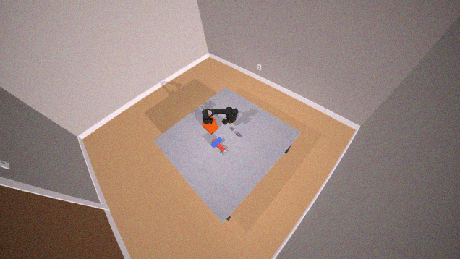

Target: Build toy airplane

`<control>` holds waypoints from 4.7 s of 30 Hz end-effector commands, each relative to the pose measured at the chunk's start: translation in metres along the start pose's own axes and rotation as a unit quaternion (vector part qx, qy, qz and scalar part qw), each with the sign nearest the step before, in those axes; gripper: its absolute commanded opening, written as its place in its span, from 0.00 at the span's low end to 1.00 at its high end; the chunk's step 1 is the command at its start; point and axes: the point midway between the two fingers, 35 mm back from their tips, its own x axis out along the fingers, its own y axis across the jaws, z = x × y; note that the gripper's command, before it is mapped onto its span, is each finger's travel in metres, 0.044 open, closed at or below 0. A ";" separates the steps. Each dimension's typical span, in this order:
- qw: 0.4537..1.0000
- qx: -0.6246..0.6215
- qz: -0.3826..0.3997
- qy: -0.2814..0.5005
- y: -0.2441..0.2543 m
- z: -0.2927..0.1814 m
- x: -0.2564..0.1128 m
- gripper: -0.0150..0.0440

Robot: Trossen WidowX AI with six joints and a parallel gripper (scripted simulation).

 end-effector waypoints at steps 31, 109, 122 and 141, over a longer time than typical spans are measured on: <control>0.999 -0.006 0.030 0.015 -0.029 0.039 -0.019 0.25; 1.000 -0.025 0.018 -0.005 -0.208 0.146 0.020 0.25; 0.999 -0.032 -0.001 -0.001 -0.245 0.150 0.028 0.25; 0.999 -0.036 -0.010 0.002 -0.261 0.150 0.031 0.37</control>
